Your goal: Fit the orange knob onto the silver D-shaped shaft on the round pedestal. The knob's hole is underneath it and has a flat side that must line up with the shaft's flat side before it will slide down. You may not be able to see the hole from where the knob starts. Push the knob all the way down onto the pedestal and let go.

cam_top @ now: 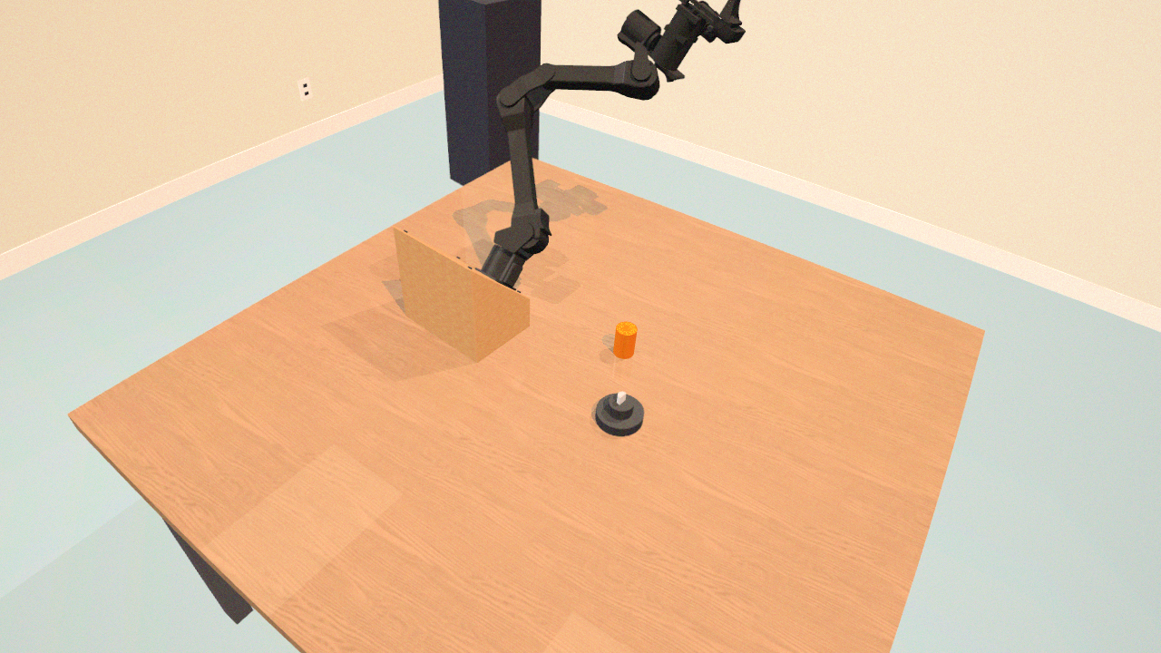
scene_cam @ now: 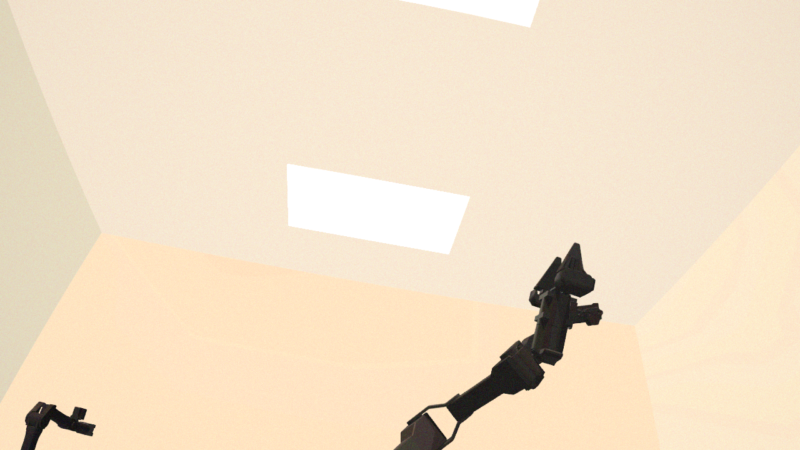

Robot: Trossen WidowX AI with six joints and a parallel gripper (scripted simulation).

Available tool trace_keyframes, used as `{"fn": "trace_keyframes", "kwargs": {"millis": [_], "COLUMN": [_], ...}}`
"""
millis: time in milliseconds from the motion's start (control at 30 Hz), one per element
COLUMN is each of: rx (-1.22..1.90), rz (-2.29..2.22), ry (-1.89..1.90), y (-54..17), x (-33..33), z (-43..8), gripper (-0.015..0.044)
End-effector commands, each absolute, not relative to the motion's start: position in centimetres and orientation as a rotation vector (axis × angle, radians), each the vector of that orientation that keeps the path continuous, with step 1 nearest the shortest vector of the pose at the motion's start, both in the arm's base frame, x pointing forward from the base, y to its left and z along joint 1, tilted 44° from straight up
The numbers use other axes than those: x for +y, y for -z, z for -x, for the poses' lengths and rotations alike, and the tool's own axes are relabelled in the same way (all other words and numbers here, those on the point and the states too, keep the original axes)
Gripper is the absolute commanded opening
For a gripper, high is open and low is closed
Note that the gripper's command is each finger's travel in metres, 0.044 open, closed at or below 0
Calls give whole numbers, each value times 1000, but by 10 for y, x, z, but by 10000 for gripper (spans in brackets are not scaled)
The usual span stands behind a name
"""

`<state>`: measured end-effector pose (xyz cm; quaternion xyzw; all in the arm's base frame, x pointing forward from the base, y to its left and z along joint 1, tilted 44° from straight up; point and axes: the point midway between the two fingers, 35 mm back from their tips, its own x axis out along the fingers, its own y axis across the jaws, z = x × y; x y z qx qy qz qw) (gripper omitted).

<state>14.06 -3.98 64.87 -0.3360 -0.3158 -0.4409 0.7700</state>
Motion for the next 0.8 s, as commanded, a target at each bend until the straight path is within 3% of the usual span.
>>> {"fn": "trace_keyframes", "kwargs": {"millis": [0,367,767], "rx": [-597,-326,-84], "rz": [962,1480,1646], "ry": [846,345,-185], "y": [-631,-520,-381], "x": [-14,41,59], "z": [-195,-332,-389], "gripper": [440,440,440]}}
